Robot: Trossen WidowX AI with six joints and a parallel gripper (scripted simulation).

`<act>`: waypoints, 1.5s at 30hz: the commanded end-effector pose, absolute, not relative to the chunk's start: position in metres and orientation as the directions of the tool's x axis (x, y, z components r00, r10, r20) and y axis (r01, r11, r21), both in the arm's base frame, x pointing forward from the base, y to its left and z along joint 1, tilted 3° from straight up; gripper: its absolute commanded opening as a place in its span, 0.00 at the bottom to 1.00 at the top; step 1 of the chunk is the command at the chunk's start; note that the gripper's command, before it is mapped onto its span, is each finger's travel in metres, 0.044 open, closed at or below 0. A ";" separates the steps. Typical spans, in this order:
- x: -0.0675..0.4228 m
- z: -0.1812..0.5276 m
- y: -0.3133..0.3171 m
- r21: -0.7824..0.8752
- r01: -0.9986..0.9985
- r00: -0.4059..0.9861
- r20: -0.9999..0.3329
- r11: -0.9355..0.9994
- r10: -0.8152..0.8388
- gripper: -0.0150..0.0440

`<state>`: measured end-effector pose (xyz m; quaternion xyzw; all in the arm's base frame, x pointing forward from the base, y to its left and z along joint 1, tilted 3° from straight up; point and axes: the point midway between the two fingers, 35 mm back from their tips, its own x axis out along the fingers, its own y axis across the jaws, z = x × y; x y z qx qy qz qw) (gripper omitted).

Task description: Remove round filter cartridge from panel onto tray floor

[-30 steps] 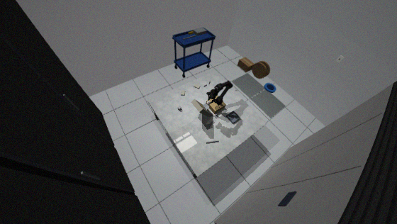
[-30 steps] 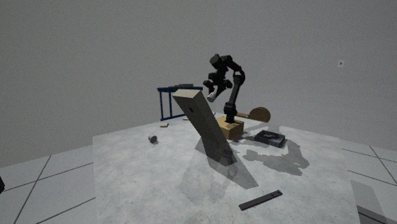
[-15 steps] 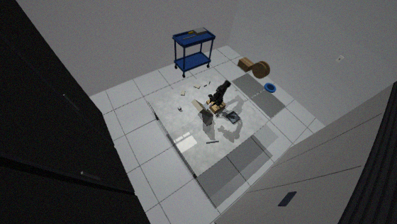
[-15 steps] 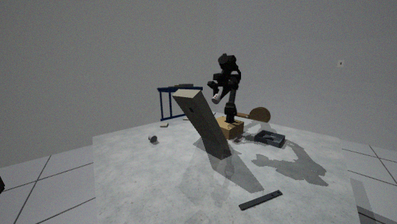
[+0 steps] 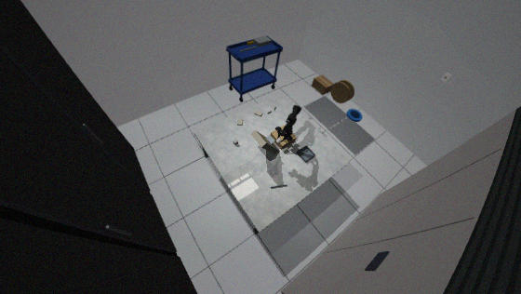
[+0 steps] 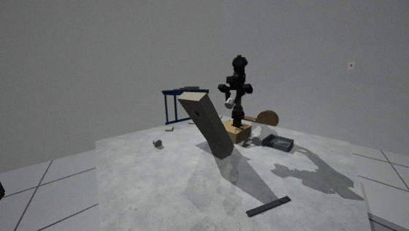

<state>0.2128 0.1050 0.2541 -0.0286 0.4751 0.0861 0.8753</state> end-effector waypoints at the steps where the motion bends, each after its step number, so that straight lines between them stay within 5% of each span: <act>1: 0.206 0.250 0.121 0.028 -0.275 0.518 -0.838 0.961 0.172 0.25; 27: 0.129 0.233 0.215 -0.008 -0.805 0.335 -0.832 0.594 0.443 0.25; 45: 0.077 0.214 0.248 -0.026 -0.944 0.205 -0.828 0.329 0.521 0.25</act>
